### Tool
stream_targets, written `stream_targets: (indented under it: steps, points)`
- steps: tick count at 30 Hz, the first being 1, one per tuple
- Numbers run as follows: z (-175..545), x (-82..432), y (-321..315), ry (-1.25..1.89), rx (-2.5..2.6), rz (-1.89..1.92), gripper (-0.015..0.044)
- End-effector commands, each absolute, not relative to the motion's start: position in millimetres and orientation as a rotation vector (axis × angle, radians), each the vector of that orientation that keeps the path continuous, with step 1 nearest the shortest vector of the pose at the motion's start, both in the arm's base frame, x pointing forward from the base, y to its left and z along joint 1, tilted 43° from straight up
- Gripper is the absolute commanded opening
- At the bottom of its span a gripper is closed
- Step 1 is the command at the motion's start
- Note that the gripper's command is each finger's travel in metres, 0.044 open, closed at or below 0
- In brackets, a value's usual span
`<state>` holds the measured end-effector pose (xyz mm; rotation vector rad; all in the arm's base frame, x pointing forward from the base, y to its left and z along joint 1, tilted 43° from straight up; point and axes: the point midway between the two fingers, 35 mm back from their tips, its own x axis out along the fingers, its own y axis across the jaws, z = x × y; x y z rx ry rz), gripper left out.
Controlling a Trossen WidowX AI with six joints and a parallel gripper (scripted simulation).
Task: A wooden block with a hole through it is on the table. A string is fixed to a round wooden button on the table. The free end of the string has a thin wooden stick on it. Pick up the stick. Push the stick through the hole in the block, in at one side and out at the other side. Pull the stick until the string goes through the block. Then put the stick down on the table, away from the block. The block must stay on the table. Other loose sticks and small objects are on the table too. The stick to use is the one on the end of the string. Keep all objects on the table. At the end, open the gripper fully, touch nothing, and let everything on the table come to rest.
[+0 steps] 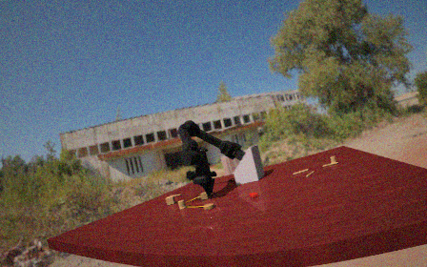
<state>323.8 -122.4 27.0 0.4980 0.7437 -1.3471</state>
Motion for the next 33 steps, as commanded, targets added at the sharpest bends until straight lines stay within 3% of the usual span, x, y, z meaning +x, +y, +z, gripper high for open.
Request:
stream_targets:
  steps: [1,11,16,33]
  points:
    - [22.2,321.1,-123.9,0.758,0.485,-1.351,0.0124]
    - [22.2,321.1,-123.9,0.758,0.485,-1.351,0.0124]
    - [24.0,321.8,-123.5,0.751,0.493,-1.351,0.0]
    - [23.3,323.4,-124.3,0.697,0.456,-1.35,0.0]
